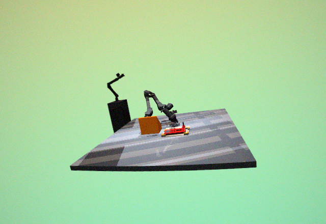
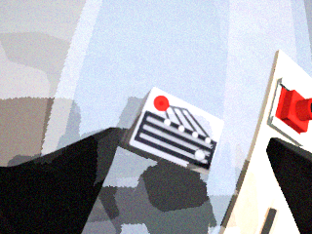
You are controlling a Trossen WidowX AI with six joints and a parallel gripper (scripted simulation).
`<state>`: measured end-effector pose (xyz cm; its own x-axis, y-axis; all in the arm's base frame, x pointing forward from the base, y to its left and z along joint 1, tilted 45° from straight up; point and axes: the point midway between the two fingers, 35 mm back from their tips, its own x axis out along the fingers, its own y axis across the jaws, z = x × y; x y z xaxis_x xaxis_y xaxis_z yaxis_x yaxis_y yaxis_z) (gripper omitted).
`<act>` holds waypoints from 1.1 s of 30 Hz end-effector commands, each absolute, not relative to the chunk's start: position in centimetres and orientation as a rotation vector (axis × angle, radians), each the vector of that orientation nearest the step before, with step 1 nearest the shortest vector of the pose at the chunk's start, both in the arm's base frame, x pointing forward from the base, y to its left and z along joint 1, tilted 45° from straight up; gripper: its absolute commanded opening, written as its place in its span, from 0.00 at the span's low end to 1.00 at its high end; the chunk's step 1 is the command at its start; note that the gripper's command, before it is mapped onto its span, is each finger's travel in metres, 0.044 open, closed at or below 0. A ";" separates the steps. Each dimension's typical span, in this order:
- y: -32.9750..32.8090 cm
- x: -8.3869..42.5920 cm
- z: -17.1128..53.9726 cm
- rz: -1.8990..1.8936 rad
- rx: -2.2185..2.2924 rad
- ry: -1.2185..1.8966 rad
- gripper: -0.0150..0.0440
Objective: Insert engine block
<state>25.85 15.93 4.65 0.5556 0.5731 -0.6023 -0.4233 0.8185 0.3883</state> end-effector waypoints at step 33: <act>14.4 27.1 6.3 1.421 -0.635 0.687 1.00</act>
<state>26.93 14.67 5.55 0.0837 0.6357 -0.7674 -0.9851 0.1687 0.0323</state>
